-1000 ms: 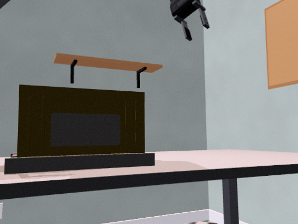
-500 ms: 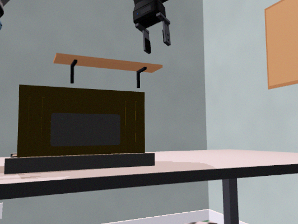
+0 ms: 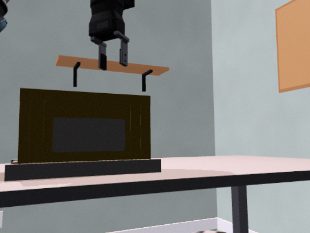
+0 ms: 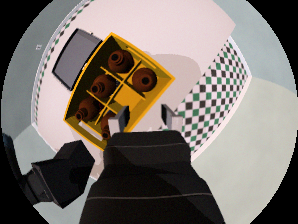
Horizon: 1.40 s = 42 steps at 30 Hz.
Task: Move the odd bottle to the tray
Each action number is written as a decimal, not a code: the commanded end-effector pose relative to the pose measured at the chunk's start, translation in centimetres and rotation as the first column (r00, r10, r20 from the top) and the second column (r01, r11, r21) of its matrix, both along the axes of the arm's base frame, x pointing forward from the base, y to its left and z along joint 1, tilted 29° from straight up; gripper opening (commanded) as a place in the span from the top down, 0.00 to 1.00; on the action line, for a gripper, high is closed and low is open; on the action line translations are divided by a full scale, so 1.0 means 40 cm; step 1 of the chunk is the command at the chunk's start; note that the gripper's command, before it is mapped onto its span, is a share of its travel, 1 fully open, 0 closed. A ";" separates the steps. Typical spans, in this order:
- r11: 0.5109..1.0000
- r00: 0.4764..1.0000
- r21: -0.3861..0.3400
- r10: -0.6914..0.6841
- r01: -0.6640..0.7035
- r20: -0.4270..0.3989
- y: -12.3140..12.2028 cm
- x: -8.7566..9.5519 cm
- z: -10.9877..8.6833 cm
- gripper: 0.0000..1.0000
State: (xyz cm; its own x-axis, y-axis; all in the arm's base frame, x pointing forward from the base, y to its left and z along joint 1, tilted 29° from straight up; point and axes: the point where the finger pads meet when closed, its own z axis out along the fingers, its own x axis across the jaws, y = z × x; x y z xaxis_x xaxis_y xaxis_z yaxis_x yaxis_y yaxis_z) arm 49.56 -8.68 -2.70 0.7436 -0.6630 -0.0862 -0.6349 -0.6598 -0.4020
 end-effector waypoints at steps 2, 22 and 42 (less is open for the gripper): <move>0.998 0.998 0.036 0.047 -0.048 0.035 0.037 -0.084 -0.030 0.00; 0.996 0.996 0.058 0.072 -0.075 0.055 0.068 -0.129 -0.044 1.00; 0.996 0.996 0.058 0.072 -0.075 0.055 0.068 -0.129 -0.044 1.00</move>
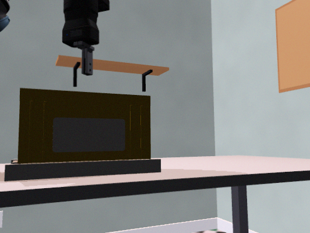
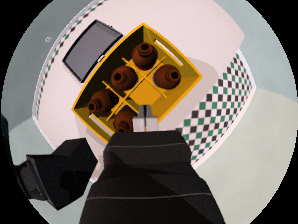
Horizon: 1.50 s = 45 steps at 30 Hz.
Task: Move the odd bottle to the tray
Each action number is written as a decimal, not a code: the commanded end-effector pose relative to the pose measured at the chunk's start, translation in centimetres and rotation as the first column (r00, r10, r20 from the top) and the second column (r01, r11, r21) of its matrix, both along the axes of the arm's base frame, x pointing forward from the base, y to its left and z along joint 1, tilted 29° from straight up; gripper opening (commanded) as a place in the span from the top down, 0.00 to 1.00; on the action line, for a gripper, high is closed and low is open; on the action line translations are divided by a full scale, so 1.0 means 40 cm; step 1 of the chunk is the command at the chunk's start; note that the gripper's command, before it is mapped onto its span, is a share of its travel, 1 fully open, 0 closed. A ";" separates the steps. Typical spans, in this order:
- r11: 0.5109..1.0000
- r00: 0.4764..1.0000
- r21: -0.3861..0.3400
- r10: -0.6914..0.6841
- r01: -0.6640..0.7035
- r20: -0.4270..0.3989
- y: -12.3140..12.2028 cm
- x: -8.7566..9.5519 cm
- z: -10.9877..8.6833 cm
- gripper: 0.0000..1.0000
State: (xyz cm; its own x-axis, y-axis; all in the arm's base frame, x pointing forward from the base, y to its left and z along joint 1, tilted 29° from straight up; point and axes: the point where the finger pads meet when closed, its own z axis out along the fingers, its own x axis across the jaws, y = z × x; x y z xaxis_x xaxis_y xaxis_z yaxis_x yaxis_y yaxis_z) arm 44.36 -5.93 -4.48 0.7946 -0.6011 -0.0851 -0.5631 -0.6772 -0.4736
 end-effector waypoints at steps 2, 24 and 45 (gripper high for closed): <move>1.000 1.000 -0.001 0.000 0.000 0.001 -0.001 0.001 0.001 1.00; 1.000 1.000 -0.001 0.000 0.000 0.001 -0.001 0.001 0.001 0.00; 1.000 1.000 -0.001 0.000 0.000 0.001 -0.001 0.001 0.001 0.00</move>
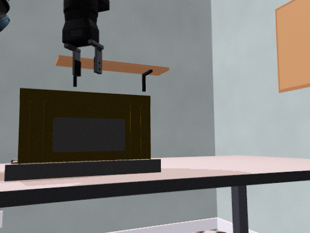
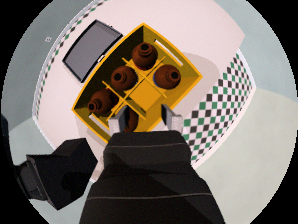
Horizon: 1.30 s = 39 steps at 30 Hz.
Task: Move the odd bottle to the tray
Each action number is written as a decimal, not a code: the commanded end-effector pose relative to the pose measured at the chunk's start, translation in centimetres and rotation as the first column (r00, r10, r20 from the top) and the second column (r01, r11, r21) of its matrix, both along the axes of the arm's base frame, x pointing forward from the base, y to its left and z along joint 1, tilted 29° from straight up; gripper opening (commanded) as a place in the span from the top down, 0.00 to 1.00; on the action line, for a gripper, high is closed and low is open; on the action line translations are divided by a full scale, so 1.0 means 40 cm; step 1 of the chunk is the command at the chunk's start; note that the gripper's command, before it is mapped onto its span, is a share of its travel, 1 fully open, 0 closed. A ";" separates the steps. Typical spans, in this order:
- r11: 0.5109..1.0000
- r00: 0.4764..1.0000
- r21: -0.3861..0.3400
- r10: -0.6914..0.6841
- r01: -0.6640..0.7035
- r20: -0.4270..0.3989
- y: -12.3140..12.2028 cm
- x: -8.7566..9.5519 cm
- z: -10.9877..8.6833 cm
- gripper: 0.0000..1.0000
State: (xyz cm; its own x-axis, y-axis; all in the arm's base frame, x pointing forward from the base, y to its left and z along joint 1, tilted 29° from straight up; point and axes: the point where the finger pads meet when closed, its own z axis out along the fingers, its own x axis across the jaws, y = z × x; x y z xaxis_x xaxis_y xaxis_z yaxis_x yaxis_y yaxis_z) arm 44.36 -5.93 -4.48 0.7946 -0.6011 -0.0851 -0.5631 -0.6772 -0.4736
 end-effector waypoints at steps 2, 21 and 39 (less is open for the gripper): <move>1.000 1.000 -0.001 0.000 0.000 0.001 -0.001 0.001 0.001 0.00; 1.000 1.000 -0.001 0.000 0.000 0.001 0.002 0.002 -0.005 0.00; 1.000 1.000 -0.001 0.000 0.000 0.001 0.020 0.012 -0.042 0.00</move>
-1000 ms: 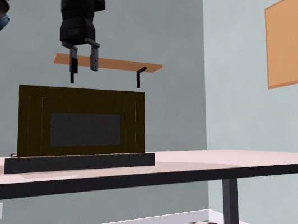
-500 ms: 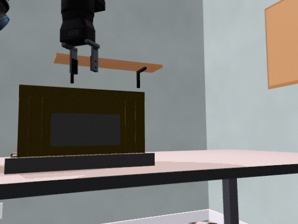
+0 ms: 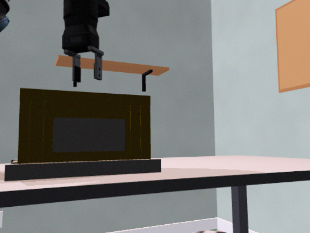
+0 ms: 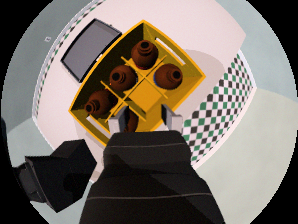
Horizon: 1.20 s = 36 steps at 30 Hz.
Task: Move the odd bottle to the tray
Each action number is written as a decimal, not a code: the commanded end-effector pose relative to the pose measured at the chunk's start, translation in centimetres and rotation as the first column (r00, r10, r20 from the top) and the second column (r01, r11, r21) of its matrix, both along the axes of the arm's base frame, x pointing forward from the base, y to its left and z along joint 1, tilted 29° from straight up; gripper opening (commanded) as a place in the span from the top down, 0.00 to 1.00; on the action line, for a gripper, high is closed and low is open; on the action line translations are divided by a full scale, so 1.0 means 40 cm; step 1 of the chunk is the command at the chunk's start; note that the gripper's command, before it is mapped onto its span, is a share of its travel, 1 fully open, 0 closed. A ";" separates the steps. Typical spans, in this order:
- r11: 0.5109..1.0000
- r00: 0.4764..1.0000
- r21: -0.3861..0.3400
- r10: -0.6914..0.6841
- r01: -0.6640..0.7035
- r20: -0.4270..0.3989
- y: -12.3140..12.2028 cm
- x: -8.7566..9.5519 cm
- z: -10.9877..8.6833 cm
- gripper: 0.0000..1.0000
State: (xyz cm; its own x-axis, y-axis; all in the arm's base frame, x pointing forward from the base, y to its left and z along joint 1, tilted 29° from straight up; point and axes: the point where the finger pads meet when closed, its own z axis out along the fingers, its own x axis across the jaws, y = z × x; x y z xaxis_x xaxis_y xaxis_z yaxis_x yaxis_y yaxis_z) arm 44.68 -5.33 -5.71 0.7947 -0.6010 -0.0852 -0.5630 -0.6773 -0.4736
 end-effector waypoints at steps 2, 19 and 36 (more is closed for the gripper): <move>1.000 1.000 -0.001 -0.001 0.001 0.001 0.008 0.006 -0.018 0.00; 1.000 1.000 -0.001 -0.001 0.001 0.001 0.026 0.015 -0.055 0.00; 1.000 1.000 -0.001 -0.001 0.001 0.001 0.030 0.018 -0.065 0.00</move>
